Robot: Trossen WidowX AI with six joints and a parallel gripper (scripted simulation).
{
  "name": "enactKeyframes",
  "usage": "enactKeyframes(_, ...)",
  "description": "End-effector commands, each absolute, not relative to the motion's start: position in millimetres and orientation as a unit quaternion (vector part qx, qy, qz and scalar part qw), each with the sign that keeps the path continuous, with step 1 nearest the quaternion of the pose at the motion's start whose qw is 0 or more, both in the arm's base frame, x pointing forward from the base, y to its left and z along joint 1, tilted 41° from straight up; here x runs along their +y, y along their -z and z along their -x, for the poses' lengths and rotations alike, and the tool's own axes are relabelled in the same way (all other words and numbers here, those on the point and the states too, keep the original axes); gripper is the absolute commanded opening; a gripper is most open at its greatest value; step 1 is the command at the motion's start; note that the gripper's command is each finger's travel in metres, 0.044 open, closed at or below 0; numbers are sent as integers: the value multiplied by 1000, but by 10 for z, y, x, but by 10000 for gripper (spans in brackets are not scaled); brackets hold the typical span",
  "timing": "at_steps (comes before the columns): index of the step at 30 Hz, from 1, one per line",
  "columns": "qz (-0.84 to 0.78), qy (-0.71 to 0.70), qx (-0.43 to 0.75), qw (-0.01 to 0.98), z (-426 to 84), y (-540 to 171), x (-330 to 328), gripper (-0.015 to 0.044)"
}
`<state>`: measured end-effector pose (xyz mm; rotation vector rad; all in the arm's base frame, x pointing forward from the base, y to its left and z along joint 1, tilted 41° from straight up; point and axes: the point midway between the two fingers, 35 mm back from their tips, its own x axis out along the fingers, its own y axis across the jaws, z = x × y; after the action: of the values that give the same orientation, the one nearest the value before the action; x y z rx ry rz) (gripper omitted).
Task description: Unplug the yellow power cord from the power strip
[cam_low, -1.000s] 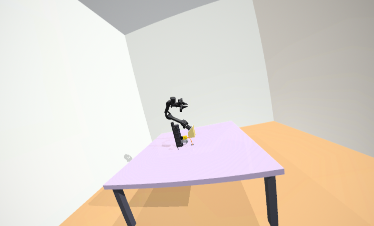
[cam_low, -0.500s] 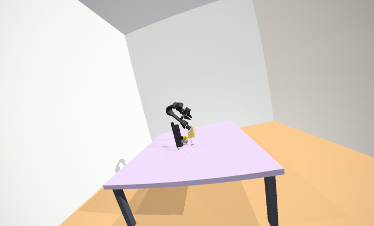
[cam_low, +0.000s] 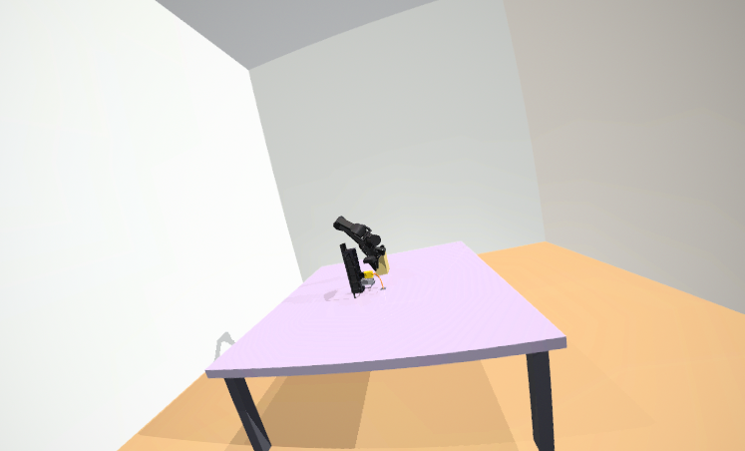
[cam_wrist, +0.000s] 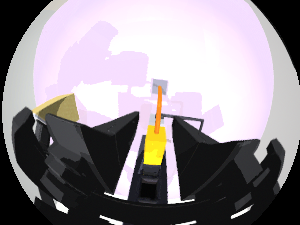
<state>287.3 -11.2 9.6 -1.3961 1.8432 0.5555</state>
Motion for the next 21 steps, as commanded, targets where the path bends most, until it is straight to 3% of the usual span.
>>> enactKeyframes(1, 555, -218, 718, 358, -2886, -84, -163, 160)
enactKeyframes(21, 555, -218, 718, 357, -2824, -244, -338, 160)
